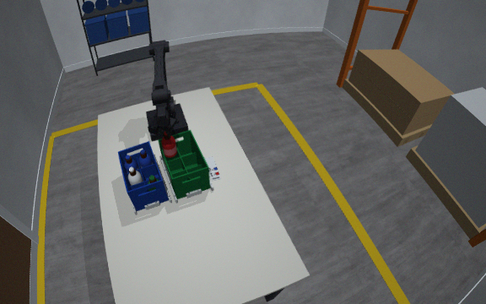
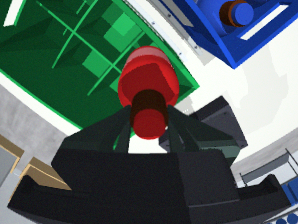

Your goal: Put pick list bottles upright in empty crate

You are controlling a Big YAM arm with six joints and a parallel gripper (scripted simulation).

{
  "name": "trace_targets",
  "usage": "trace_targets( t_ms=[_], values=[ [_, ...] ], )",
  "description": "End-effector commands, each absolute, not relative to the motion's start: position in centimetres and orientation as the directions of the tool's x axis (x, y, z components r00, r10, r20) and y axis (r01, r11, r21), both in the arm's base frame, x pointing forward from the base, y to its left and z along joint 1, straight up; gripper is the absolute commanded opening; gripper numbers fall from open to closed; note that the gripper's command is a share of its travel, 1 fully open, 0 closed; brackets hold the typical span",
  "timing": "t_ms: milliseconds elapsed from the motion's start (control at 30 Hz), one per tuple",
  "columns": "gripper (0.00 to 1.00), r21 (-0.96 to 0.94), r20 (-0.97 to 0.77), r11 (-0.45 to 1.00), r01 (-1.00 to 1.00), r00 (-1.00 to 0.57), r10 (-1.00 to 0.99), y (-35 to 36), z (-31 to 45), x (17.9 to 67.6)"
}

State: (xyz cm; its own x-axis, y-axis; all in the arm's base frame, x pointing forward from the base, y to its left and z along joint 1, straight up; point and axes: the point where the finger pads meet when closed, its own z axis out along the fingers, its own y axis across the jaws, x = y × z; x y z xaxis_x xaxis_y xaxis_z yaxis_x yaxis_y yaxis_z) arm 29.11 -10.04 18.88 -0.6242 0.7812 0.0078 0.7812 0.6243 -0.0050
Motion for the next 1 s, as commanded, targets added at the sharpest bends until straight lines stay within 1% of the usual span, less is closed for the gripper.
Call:
trace_targets(
  t_ms=[0,67,133,233,300,533,600,633,767,867,967],
  values=[
    [0.00,0.031,-0.047,0.624,0.780,-0.623,0.781,-10.2,20.6,30.3],
    [0.00,0.038,-0.059,0.624,0.780,-0.622,0.781,-10.4,21.1,30.8],
    [0.00,0.016,-0.024,0.624,0.781,-0.624,0.781,-10.0,19.3,29.7],
    [0.00,0.035,-0.053,0.624,0.780,-0.622,0.781,-10.4,20.4,30.7],
    [0.00,0.024,-0.038,0.624,0.781,-0.623,0.781,-10.1,19.4,29.9],
    [0.00,0.021,-0.032,0.624,0.781,-0.623,0.782,-10.2,18.5,30.2],
    [0.00,0.021,-0.032,0.624,0.781,-0.623,0.782,-10.2,18.5,30.2],
    [0.00,0.045,-0.070,0.624,0.780,-0.621,0.781,-10.5,20.4,31.1],
    [0.00,0.017,-0.026,0.624,0.781,-0.623,0.782,-10.1,17.7,29.6],
    [0.00,0.036,-0.055,0.624,0.781,-0.622,0.781,-10.4,18.8,30.8],
    [0.00,0.020,-0.034,0.624,0.781,-0.623,0.782,-10.3,17.4,30.1]
  ],
)
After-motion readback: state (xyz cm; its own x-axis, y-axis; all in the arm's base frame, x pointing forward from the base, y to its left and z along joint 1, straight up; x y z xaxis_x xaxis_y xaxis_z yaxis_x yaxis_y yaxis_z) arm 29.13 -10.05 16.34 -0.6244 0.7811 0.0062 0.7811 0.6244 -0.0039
